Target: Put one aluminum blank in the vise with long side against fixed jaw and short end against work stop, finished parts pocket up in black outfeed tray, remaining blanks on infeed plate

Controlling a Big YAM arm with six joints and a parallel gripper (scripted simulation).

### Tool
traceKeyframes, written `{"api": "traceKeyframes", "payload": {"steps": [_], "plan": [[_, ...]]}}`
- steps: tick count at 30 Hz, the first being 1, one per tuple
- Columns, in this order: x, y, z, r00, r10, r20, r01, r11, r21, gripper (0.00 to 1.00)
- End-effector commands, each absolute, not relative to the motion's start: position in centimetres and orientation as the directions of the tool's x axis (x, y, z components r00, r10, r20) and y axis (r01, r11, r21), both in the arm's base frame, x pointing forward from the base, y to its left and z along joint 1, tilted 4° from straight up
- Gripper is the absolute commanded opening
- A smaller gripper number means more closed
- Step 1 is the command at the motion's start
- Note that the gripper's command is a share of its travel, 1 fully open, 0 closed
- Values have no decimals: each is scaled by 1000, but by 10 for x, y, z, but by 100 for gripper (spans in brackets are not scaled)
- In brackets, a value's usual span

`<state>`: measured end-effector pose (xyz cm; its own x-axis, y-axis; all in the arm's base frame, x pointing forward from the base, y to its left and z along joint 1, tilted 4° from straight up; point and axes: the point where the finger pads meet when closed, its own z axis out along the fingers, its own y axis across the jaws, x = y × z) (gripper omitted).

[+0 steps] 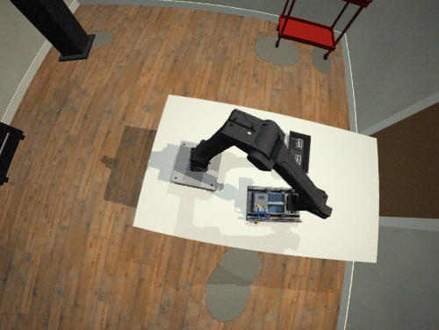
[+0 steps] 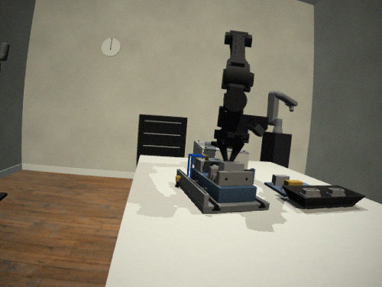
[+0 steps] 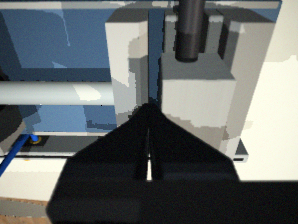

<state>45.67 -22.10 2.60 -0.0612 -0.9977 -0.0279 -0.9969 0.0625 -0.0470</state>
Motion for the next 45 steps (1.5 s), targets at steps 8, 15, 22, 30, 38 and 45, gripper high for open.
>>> {"api": "traceKeyframes", "payload": {"steps": [8, 15, 22, 30, 38, 45], "plan": [[491, -226, 37, -57, -998, -11, -994, 58, -96, 0], [493, -226, 37, -57, -998, -10, -994, 58, -98, 0], [494, -226, 37, -57, -998, -10, -993, 58, -100, 0], [495, -226, 37, -57, -998, -9, -993, 58, -101, 0], [496, -227, 37, -57, -998, -9, -993, 58, -102, 0], [496, -227, 37, -57, -998, -9, -993, 58, -102, 0]]}}
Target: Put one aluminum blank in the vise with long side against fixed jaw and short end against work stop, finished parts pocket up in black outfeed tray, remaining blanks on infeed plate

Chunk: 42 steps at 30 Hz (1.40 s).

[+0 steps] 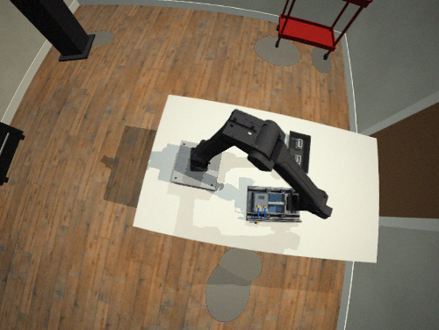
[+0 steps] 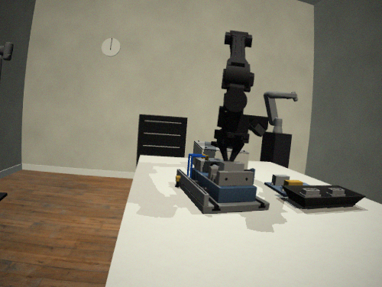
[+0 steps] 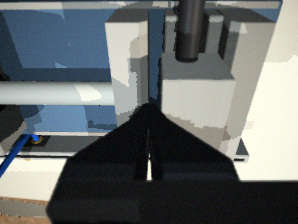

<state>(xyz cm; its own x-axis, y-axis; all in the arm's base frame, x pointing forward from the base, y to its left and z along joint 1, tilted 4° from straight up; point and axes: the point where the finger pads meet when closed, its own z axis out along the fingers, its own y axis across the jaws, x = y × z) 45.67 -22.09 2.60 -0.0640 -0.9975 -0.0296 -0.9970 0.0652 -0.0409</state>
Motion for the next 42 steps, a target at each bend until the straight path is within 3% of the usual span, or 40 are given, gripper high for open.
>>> {"api": "traceKeyframes", "payload": {"steps": [1, 42], "plan": [[496, -227, 37, -57, -998, -9, -993, 58, -102, 0], [473, -225, 38, -49, -999, -9, -994, 49, -100, 0]]}}
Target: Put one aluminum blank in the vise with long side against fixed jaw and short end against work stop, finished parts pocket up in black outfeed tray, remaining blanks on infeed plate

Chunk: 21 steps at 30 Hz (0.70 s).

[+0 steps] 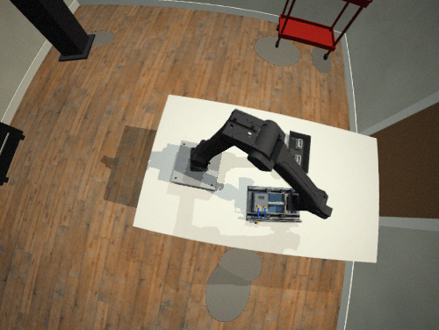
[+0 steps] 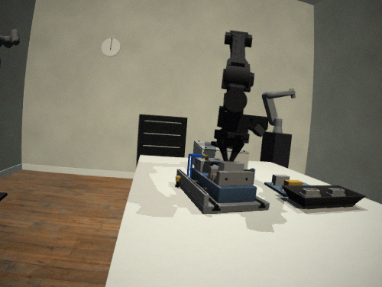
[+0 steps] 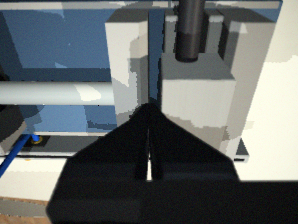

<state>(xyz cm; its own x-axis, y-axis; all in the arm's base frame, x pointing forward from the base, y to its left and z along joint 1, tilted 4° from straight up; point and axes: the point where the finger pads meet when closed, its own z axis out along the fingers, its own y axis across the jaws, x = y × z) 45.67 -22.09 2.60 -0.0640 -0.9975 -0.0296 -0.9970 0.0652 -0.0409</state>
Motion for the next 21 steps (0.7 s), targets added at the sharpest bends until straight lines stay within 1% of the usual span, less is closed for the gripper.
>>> {"api": "traceKeyframes", "payload": {"steps": [1, 8, 21], "plan": [[470, -225, 39, -49, -999, -9, -994, 50, -99, 0], [457, -227, 39, -56, -998, -10, -994, 56, -96, 0], [459, -230, 46, -55, -998, -4, -993, 56, -106, 0]]}}
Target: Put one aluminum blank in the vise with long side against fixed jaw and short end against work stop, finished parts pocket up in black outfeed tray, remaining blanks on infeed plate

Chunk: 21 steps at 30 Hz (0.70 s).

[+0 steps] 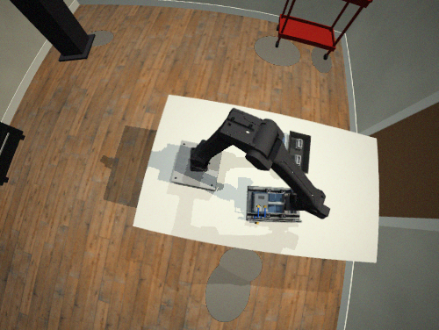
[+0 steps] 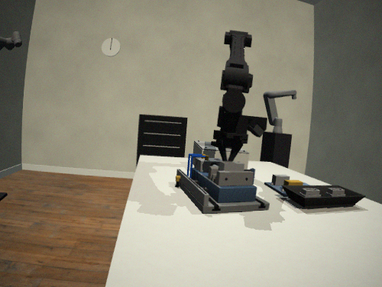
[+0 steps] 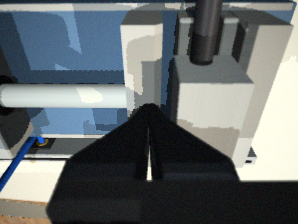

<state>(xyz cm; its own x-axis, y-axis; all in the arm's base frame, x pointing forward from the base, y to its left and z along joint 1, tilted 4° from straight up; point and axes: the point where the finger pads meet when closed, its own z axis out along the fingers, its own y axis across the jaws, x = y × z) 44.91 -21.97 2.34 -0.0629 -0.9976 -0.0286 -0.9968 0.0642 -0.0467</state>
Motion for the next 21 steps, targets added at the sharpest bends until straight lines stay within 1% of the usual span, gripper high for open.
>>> {"api": "traceKeyframes", "payload": {"steps": [1, 21], "plan": [[461, -230, 49, -55, -999, -4, -993, 55, -107, 0], [462, -235, 108, -58, -998, 2, -991, 57, -120, 0]]}}
